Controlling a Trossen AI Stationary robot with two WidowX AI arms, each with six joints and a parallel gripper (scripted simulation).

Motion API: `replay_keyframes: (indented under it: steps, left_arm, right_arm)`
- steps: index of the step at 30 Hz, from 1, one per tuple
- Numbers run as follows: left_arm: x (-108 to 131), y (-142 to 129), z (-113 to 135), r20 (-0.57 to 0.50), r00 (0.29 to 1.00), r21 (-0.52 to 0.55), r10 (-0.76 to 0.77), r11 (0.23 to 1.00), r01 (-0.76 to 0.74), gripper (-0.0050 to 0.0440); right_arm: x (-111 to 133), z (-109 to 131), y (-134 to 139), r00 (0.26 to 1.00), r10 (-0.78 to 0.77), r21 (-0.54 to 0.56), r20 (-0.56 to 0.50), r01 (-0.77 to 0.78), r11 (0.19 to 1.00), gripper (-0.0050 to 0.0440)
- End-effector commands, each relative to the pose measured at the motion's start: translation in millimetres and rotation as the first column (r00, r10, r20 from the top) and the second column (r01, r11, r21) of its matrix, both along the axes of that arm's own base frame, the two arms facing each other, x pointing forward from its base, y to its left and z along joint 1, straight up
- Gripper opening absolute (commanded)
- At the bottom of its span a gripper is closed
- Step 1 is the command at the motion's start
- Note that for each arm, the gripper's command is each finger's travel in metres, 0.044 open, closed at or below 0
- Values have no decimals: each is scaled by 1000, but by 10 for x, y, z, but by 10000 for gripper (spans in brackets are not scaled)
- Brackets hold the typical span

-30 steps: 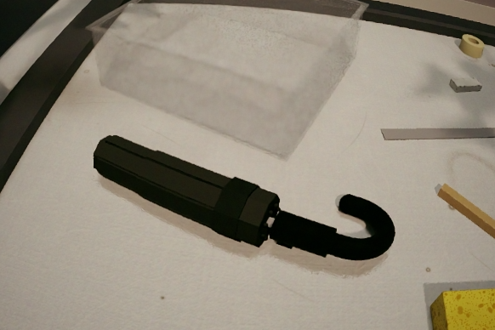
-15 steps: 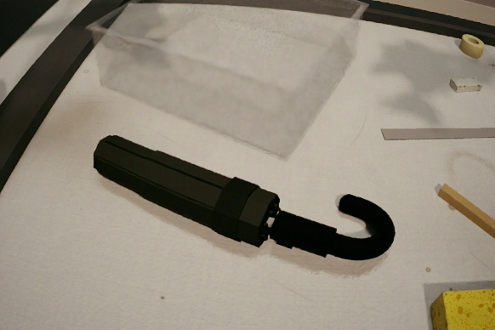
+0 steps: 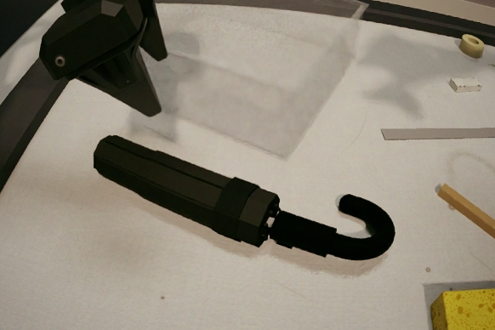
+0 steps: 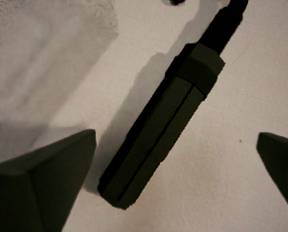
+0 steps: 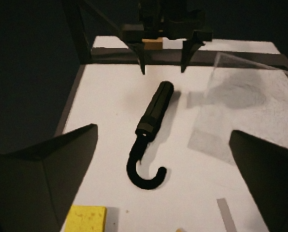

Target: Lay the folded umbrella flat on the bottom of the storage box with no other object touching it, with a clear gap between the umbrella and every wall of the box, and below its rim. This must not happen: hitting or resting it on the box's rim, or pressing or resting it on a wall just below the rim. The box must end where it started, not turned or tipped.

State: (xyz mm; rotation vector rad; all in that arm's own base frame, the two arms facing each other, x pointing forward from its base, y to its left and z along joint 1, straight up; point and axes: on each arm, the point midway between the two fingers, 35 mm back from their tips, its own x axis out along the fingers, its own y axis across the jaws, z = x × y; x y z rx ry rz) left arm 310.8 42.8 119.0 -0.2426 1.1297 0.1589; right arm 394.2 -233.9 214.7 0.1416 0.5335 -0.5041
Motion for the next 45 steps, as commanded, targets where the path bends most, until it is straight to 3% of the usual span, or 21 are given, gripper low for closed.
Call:
replay_keyframes:
  steps: [1,9,25,28,31,37,39,45]
  left_arm:
    - [217,-162,-35,-39,993,68,-111,991,114,440]
    - [306,-278,-104,-76,980,100,-182,977,189,440]
    - [279,-275,-110,-75,981,95,-177,978,184,440]
    - [305,-280,-125,-78,985,92,-156,982,162,386]
    - [322,-281,-125,-73,994,79,-85,993,91,386]
    - [345,-288,-170,-85,972,17,217,976,-217,386]
    - [345,-288,-170,-85,972,17,217,976,-217,386]
    - [380,-289,-217,-112,861,-39,496,864,-502,386]
  right_arm:
    - [27,98,-39,1000,-1,-11,14,1,1000,400]
    - [20,66,-32,1000,-1,-8,8,1,1000,400]
    - [5,100,-14,1000,-1,-11,16,1,1000,400]
    - [5,100,-14,1000,-1,-11,16,1,1000,400]
    - [5,100,-14,1000,-1,-11,16,1,1000,400]
    - [5,100,-14,1000,-1,-11,16,1,1000,400]
    - [5,100,-14,1000,-1,-11,16,1,1000,400]
    - [5,100,-14,1000,-1,-11,16,1,1000,400]
